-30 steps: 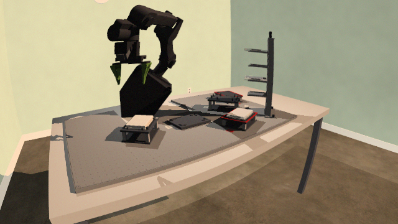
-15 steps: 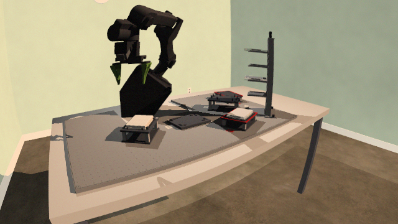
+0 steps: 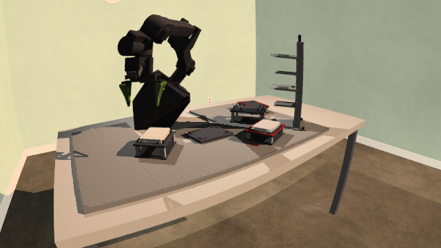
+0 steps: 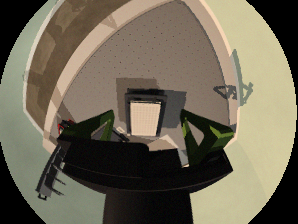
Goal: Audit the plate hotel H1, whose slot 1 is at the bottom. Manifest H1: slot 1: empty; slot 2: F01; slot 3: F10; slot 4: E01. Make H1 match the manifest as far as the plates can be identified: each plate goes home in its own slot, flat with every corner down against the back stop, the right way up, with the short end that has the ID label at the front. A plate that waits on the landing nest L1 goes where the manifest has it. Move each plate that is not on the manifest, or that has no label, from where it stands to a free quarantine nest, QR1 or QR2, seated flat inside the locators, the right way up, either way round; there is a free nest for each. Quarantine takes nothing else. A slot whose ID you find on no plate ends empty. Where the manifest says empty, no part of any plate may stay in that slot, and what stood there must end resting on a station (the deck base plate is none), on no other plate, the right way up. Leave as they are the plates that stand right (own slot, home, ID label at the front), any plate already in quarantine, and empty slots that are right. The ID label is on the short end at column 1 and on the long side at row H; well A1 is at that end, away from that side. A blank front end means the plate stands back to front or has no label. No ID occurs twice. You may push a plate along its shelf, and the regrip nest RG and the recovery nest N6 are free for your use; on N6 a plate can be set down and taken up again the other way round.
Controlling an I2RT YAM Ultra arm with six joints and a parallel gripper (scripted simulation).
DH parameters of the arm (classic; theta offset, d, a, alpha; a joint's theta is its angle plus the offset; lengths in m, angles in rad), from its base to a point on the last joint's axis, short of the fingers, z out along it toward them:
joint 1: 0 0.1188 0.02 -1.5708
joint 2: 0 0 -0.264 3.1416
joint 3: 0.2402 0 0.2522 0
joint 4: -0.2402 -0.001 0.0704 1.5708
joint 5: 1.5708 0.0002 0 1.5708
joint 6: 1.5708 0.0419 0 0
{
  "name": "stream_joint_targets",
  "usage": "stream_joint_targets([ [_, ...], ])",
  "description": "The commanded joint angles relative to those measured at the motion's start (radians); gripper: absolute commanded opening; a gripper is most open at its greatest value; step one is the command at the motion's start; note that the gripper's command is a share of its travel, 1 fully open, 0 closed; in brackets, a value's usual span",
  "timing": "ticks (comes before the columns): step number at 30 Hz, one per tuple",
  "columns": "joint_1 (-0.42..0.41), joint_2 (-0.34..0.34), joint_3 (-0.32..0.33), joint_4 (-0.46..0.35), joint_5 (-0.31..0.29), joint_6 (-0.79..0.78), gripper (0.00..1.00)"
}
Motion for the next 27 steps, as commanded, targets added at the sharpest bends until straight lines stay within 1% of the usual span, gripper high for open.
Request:
stream_joint_targets([
  [1,0.005,0.042,0.049,0.027,-0.017,0.046,1.0],
  [3,0.005,0.042,0.049,0.027,-0.017,0.046,1.0],
  [4,-0.011,0.151,0.26,-0.08,-0.018,0.05,1.0],
  [11,0.014,0.186,0.264,-0.075,-0.023,0.078,1.0],
  [13,0.041,0.195,0.263,-0.071,-0.025,0.087,1.0],
  [17,0.055,0.211,0.257,-0.059,-0.028,0.104,1.0],
  [24,0.043,0.221,0.257,-0.055,-0.028,0.113,1.0],
  [25,0.043,0.213,0.24,-0.047,-0.028,0.112,1.0],
  [27,0.043,0.213,0.241,-0.047,-0.028,0.112,1.0],
])
